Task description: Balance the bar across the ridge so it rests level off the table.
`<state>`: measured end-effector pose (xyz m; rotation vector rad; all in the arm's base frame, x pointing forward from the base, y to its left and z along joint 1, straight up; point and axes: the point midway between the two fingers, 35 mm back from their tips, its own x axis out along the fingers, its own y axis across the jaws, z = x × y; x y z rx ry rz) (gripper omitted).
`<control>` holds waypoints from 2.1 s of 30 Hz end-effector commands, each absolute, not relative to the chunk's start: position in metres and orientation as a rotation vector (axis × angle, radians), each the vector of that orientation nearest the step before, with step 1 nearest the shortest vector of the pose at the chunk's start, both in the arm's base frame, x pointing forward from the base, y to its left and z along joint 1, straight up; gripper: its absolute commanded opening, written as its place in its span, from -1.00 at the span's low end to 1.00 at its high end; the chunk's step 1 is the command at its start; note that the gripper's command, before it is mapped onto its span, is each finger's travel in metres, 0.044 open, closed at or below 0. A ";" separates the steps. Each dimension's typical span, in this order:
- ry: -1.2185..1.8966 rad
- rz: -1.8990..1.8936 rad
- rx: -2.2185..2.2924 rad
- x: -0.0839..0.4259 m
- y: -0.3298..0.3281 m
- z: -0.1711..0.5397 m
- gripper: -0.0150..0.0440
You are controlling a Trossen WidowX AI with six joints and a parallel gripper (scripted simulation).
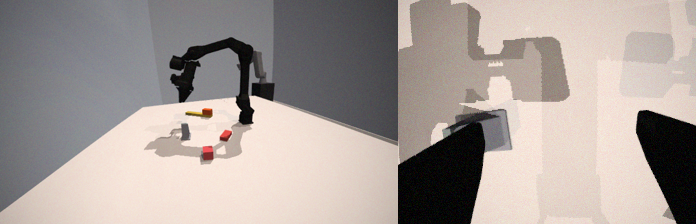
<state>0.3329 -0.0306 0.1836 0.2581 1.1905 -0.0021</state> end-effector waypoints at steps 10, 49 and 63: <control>1.297 -0.209 0.324 0.317 -0.101 0.172 0.58; 1.486 -0.491 0.474 0.260 -0.200 0.075 0.58; 1.486 -0.491 0.474 0.261 -0.200 0.055 0.58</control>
